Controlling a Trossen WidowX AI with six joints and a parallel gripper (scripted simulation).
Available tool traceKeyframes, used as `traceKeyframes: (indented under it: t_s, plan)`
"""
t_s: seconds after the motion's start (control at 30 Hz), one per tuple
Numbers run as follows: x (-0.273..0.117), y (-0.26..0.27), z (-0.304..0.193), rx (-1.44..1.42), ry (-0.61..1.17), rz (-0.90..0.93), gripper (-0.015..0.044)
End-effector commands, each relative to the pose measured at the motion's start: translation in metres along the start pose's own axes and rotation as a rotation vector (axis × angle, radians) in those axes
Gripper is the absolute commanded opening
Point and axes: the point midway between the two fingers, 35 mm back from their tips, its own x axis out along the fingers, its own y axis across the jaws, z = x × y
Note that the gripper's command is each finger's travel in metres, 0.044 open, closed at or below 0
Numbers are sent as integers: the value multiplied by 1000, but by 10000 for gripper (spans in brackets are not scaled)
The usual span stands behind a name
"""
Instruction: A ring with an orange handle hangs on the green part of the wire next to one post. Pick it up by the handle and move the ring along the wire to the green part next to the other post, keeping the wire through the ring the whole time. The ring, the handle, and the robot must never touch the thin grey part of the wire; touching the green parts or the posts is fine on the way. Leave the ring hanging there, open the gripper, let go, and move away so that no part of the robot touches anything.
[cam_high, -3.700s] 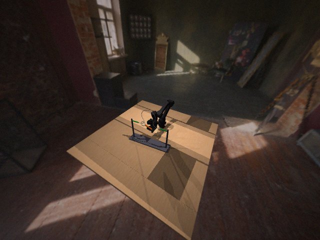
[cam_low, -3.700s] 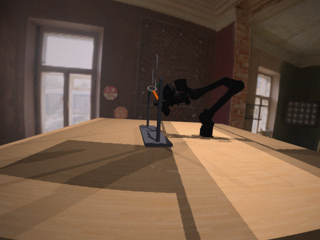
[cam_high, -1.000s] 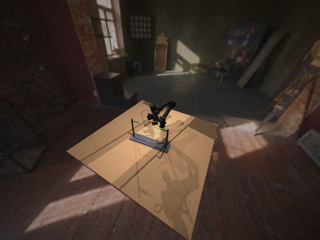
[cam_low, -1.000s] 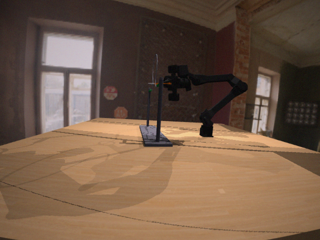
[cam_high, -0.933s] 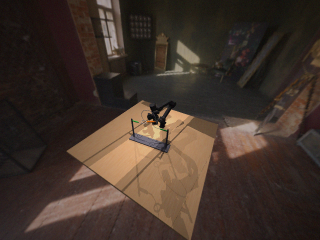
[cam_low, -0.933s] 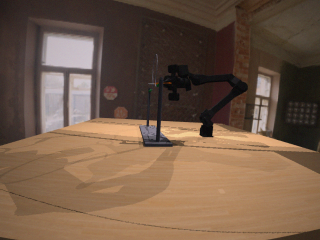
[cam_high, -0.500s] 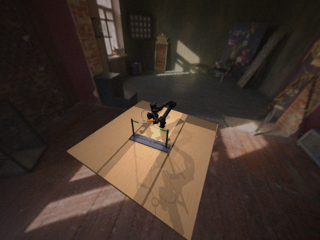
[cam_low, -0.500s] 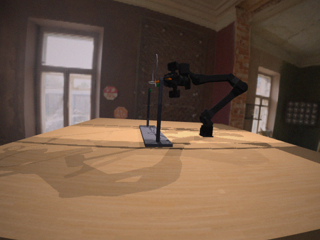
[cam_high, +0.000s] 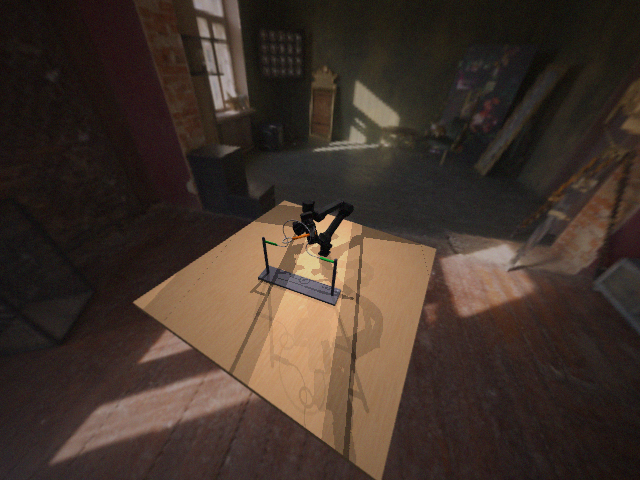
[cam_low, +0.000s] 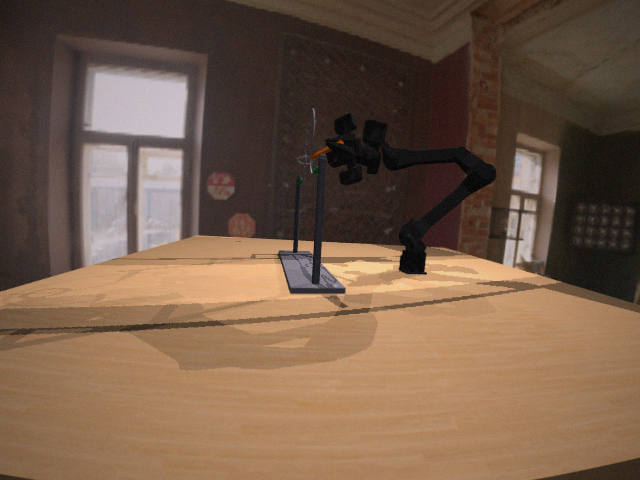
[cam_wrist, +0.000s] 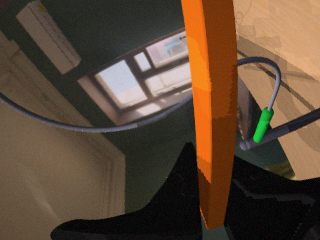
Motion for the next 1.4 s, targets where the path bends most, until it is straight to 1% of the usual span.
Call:
traceKeyframes:
  t_s: [0.0, 0.47, 1.37]
  plan:
    - [-1, 12, 0, 62, 11, 39, -150]
    - [-8, 39, 5, 165, 24, 107, -150]
    - [-9, 41, 6, 30, 6, 15, -150]
